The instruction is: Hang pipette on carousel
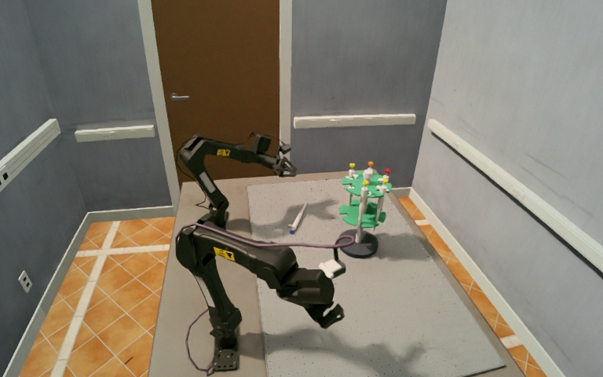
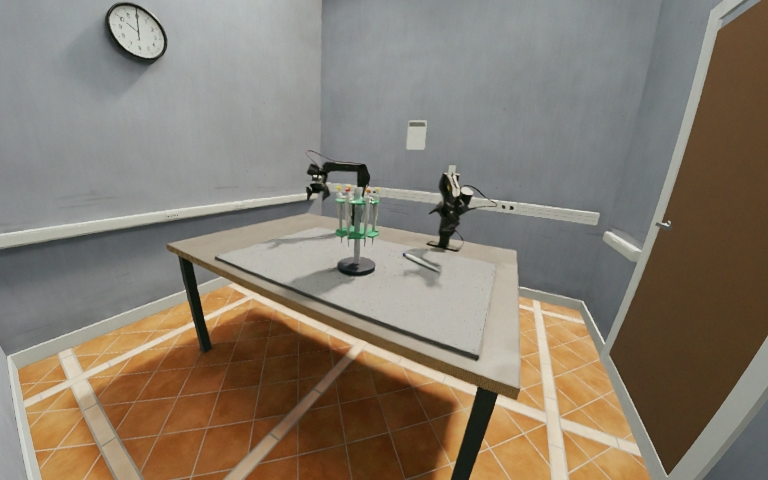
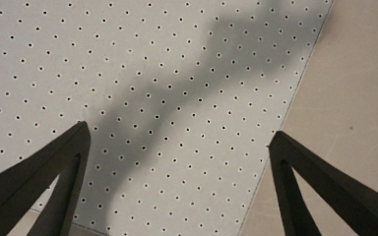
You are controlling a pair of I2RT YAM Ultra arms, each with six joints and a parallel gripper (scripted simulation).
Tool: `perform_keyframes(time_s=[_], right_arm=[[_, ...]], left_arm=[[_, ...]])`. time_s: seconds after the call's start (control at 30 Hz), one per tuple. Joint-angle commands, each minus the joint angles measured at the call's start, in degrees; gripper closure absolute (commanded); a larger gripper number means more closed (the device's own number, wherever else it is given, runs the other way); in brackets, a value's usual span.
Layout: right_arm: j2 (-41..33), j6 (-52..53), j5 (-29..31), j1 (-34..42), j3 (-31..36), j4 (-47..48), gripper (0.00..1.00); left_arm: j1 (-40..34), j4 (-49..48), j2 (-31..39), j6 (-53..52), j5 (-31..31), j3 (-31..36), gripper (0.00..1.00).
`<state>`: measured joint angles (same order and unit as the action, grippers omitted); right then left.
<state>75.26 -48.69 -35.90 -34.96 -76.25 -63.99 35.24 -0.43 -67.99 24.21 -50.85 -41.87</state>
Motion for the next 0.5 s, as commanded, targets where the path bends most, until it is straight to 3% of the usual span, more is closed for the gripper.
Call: perform_keyframes(time_s=[0.0,0.23,0.3,0.33,0.47], right_arm=[[0.2,-0.4,-1.2,-0.7,-0.6,0.8,0.0],[0.2,-0.4,-1.2,-0.7,-0.6,0.8,0.0],[0.2,-0.4,-1.2,-0.7,-0.6,0.8,0.0],[0.2,-0.4,-1.2,-0.7,-0.6,0.8,0.0],[0.2,-0.4,-1.2,-0.7,-0.6,0.8,0.0]], left_arm=[[4.1,14.3,2.7,-15.6,-2.8,-4.1,0.0],[13.0,30.7,3.1,-37.2,-2.7,-11.4,0.0],[13.0,30.7,3.1,-37.2,-2.7,-11.4,0.0],[13.7,36.6,2.3,-44.1,-1.2,-14.6,0.0],[14.8,44.8,0.8,-55.8,2.4,-19.8,0.0]])
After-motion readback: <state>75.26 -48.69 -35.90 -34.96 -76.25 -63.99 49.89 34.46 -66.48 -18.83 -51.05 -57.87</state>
